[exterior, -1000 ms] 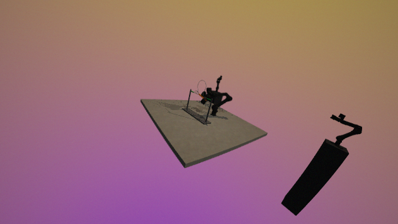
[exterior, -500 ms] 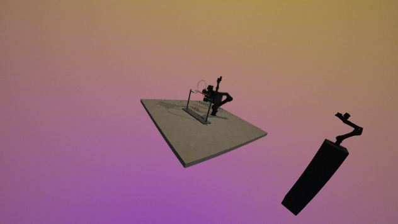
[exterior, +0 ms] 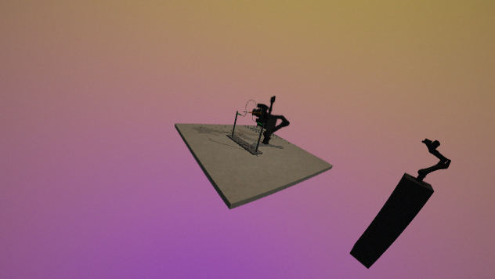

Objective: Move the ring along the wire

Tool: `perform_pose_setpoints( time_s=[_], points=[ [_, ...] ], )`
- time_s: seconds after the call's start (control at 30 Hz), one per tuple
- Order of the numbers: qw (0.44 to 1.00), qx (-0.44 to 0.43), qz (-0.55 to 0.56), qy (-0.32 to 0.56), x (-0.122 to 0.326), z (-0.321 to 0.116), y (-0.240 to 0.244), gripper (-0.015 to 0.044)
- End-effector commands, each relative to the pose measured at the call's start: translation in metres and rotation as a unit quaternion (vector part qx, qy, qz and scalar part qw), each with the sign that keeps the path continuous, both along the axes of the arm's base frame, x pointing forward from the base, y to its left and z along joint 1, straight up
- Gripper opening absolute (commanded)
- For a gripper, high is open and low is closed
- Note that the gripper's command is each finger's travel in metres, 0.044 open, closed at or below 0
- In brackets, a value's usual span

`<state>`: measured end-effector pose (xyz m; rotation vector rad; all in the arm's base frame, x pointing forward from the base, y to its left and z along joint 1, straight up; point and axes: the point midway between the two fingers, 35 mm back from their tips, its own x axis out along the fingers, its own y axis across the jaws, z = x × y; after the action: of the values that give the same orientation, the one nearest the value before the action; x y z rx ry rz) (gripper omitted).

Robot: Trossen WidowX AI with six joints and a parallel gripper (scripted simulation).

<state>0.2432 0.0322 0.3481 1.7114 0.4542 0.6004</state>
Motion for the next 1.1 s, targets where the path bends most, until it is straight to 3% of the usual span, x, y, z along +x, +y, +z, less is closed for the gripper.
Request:
perform_pose_setpoints(
  time_s=[0.0,0.53,1.07],
  points=[
    [0.999,0.037,-0.001,0.005,0.001,0.01,-0.004,-0.015],
    [0.993,0.12,0.004,0.015,0.002,0.043,-0.019,-0.015],
    [0.998,0.063,0.005,0.017,0.002,0.046,-0.021,-0.015]
  ],
)
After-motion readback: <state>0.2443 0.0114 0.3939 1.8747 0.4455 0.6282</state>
